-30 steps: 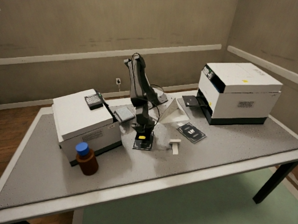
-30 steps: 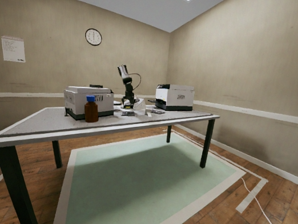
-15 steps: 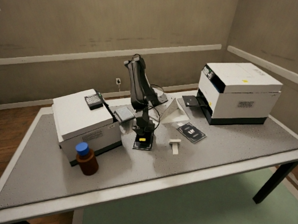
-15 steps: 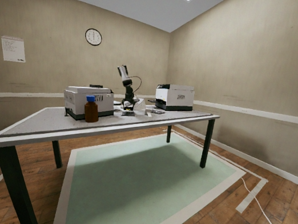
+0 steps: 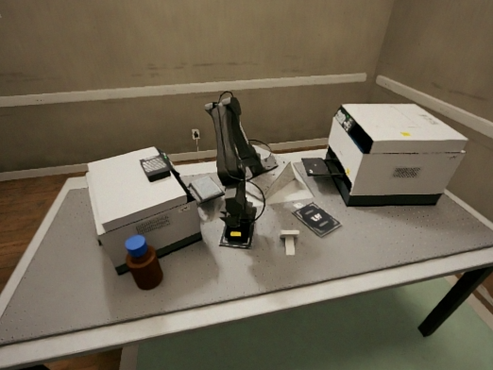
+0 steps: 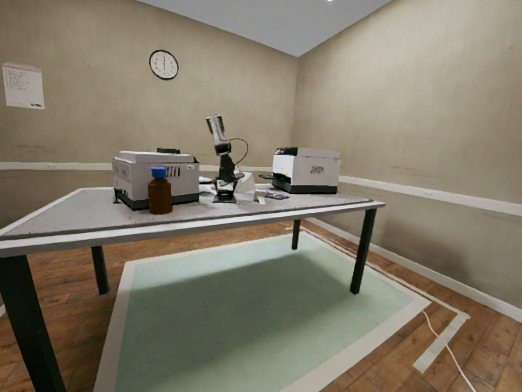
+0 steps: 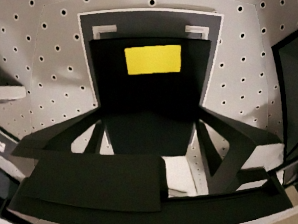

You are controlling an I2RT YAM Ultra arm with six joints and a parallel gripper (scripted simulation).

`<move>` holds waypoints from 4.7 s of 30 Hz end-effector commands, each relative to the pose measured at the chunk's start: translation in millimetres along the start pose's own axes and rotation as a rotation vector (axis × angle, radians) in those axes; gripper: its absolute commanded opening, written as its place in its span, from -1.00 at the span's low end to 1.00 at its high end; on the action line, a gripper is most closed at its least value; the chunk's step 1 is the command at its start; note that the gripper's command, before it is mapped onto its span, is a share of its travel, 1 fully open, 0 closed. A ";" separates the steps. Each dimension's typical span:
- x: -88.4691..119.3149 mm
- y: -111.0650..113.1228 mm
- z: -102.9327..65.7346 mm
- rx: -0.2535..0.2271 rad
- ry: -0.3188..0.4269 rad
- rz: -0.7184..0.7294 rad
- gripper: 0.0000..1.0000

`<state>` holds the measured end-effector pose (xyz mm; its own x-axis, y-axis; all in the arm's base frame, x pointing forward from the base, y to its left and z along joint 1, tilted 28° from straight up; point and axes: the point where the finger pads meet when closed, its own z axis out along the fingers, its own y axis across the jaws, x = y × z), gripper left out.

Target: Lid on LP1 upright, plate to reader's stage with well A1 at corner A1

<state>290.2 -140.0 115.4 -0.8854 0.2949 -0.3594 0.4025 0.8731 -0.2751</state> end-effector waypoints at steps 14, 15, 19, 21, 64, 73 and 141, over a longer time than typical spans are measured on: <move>-20.2 0.3 0.7 -0.015 -0.080 0.006 0.71; -20.6 0.1 0.1 -0.015 -0.081 0.006 0.71; -21.1 -0.1 -1.7 -0.014 -0.086 0.007 0.71; -19.7 -0.1 -1.9 -0.014 -0.081 0.005 0.71; -22.2 0.2 -7.8 -0.015 -0.078 0.022 0.71; -20.8 0.7 6.0 -0.014 -0.050 0.020 0.71; -5.5 -0.6 16.1 -0.005 -0.035 0.003 1.00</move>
<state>297.7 -148.5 101.4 -0.8786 0.2928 -0.3773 0.4071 0.8722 -0.2711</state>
